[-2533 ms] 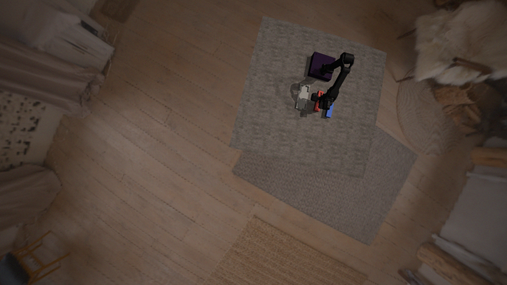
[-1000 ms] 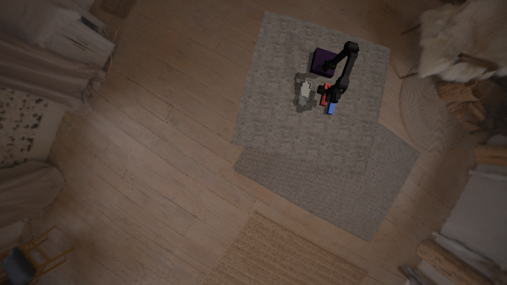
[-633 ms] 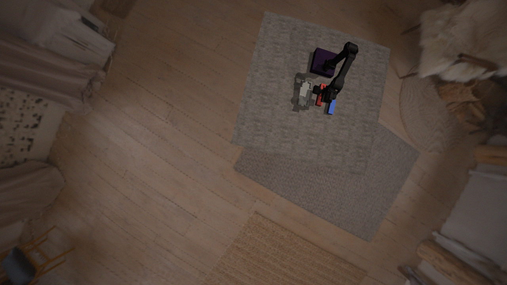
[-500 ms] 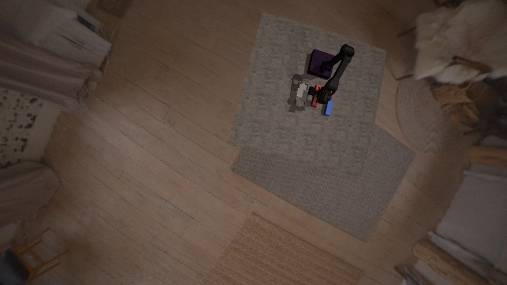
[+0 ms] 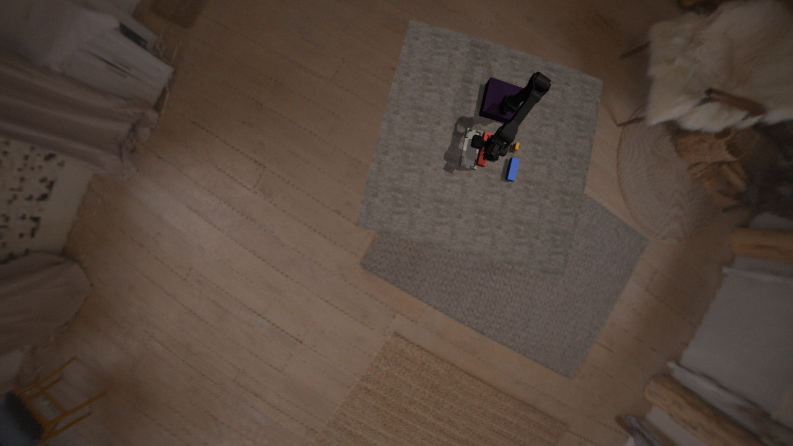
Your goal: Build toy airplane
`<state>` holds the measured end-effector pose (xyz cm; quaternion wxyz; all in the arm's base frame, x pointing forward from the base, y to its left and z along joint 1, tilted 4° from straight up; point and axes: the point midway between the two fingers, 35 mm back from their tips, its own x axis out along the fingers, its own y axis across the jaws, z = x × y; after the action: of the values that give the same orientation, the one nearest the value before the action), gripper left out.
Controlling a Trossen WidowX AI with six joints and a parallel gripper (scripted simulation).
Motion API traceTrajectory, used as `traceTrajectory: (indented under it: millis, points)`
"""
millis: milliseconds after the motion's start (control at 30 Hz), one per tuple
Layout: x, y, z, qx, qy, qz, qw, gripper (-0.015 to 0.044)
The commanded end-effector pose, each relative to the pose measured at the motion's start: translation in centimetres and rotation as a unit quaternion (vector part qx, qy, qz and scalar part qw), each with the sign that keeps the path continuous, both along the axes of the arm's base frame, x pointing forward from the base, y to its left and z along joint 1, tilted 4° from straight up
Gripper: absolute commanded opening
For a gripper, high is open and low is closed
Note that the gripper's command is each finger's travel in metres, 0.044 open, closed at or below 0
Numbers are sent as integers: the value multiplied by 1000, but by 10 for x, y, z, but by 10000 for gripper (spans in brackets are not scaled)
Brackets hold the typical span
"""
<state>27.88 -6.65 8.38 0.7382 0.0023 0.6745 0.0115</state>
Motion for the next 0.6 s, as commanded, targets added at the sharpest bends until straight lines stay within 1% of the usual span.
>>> traceTrajectory:
  millis: [0,400,567]
  points:
    - [-3,-11,-9,3,4,3,1000,0]
    - [-9,-41,-25,5,4,5,1000,0]
    - [-9,-41,-25,5,4,5,1000,131]
